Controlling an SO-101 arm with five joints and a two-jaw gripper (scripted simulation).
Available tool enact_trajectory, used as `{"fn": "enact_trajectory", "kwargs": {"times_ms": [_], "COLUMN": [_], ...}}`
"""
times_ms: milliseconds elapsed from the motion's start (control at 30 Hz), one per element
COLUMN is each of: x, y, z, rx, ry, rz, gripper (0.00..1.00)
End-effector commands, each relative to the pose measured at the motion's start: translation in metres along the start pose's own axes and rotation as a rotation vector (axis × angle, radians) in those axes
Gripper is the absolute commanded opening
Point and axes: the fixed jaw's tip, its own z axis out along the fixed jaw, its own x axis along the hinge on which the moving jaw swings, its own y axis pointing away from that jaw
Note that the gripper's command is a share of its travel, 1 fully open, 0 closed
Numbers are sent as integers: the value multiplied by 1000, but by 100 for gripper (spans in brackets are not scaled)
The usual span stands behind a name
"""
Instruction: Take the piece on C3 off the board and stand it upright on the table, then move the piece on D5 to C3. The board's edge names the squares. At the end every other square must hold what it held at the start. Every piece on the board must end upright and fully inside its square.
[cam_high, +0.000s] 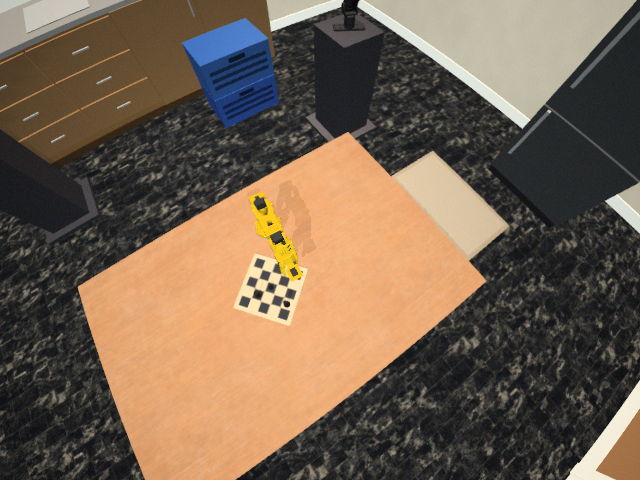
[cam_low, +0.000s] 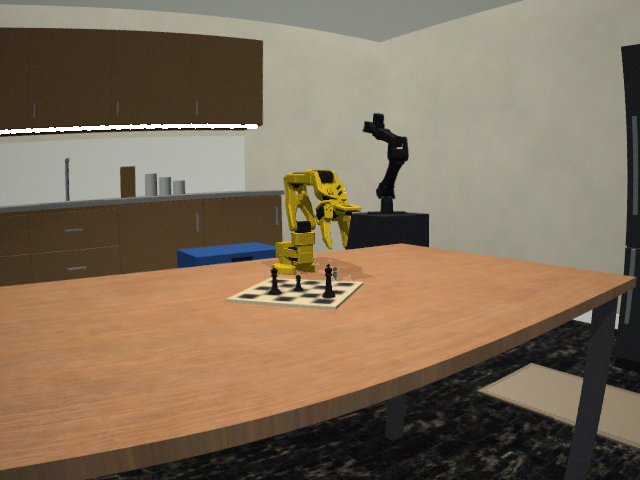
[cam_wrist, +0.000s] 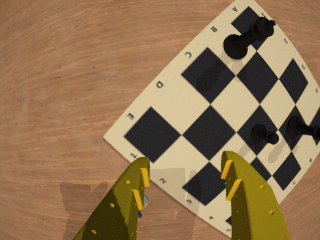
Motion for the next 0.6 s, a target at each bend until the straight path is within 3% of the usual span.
{"fn": "enact_trajectory", "kwargs": {"times_ms": [0, 300, 400, 467, 567], "x": [2, 39, 54, 54, 67], "y": [36, 115, 132, 132, 145], "z": [-6, -30, -39, -39, -47], "rx": [-72, -234, -273, -273, -303], "ry": [18, 93, 113, 113, 128], "rz": [-150, -553, -666, -666, -759], "gripper": [22, 32, 35, 35, 37]}}
